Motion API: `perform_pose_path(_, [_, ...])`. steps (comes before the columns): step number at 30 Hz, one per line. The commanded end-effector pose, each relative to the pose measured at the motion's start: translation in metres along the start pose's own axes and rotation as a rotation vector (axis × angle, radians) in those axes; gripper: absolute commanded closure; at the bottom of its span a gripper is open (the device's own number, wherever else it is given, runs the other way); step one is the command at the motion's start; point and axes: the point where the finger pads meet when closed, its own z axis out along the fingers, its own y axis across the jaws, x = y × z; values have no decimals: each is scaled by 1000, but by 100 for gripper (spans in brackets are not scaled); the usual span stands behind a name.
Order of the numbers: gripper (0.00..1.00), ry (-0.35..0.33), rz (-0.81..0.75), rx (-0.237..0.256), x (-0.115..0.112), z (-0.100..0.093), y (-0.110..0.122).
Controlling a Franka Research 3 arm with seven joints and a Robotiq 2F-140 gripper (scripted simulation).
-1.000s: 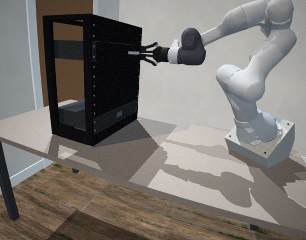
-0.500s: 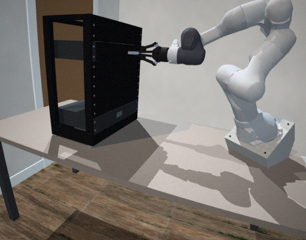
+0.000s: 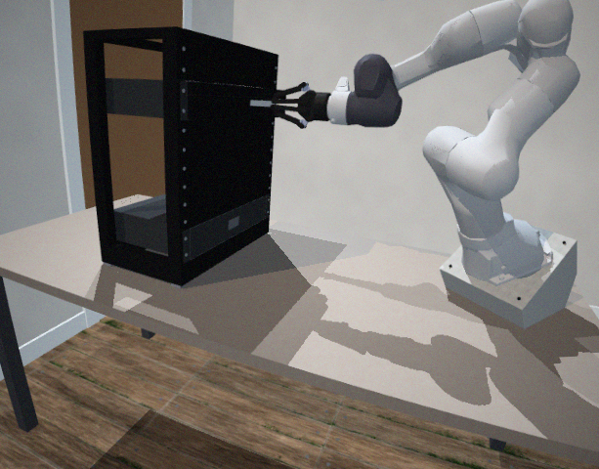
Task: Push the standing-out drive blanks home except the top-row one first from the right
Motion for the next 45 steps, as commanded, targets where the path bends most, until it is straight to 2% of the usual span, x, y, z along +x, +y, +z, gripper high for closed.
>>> perform_pose_path(1, [100, 14, 1, 25, 7, 3, -12])
perform_pose_path(45, [100, 14, 1, 25, 8, 8, -14])
